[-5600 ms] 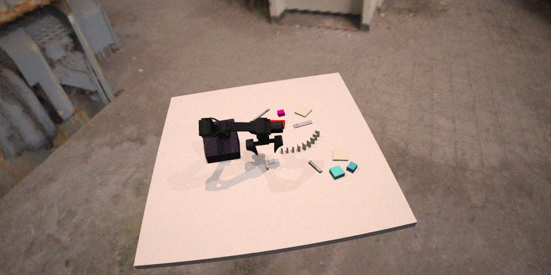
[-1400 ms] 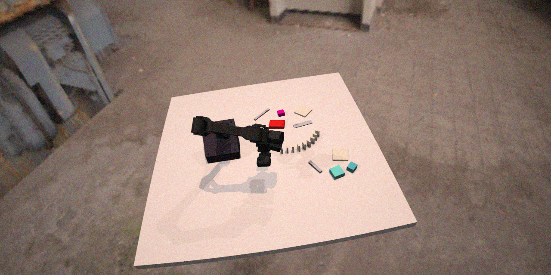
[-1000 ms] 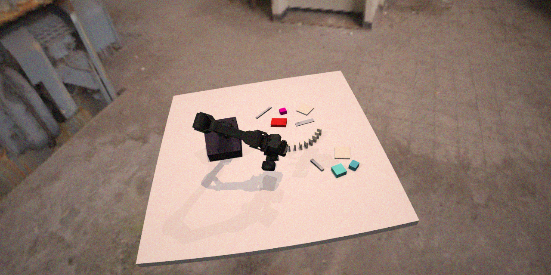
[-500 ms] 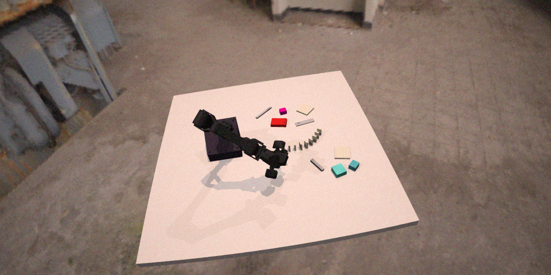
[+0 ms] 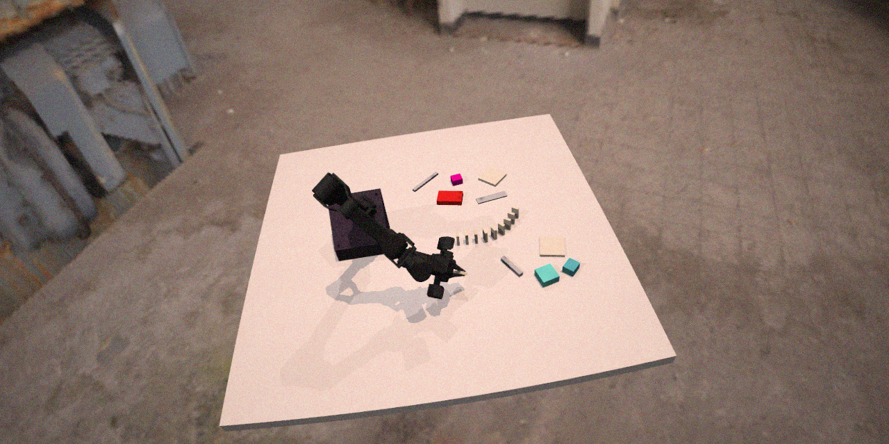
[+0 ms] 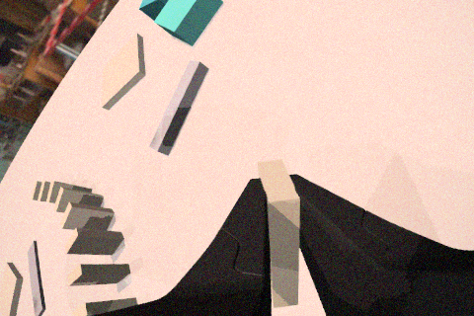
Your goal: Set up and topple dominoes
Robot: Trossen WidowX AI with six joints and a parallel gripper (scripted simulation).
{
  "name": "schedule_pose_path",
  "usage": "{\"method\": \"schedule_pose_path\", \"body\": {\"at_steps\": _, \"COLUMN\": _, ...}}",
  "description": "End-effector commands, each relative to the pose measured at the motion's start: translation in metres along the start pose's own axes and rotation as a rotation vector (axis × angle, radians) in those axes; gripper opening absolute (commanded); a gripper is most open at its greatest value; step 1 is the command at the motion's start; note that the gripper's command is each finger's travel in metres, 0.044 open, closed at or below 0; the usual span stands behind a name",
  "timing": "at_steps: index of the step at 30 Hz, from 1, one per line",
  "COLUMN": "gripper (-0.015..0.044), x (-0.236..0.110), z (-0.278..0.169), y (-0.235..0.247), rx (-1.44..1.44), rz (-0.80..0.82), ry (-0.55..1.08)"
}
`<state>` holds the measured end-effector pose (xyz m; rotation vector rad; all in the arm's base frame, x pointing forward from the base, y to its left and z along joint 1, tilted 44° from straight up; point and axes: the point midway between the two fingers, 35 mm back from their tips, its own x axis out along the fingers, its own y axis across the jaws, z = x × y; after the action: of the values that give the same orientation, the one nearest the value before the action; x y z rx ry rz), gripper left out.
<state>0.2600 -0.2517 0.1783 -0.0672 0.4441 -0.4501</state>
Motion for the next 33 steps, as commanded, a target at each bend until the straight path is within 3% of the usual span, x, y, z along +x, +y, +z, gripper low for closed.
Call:
{"method": "schedule_pose_path", "body": {"at_steps": 1, "gripper": 0.0026, "x": -0.006, "z": 0.0, "y": -0.005, "rx": -0.028, "rz": 0.022, "ry": -0.091}}
{"method": "schedule_pose_path", "body": {"at_steps": 18, "gripper": 0.0026, "x": -0.051, "z": 0.001, "y": -0.014, "rx": -0.236, "rz": 0.075, "ry": -0.41}}
{"method": "schedule_pose_path", "body": {"at_steps": 33, "gripper": 0.0026, "x": -0.101, "z": -0.018, "y": 0.006, "rx": -0.528, "rz": 0.121, "ry": -0.571}}
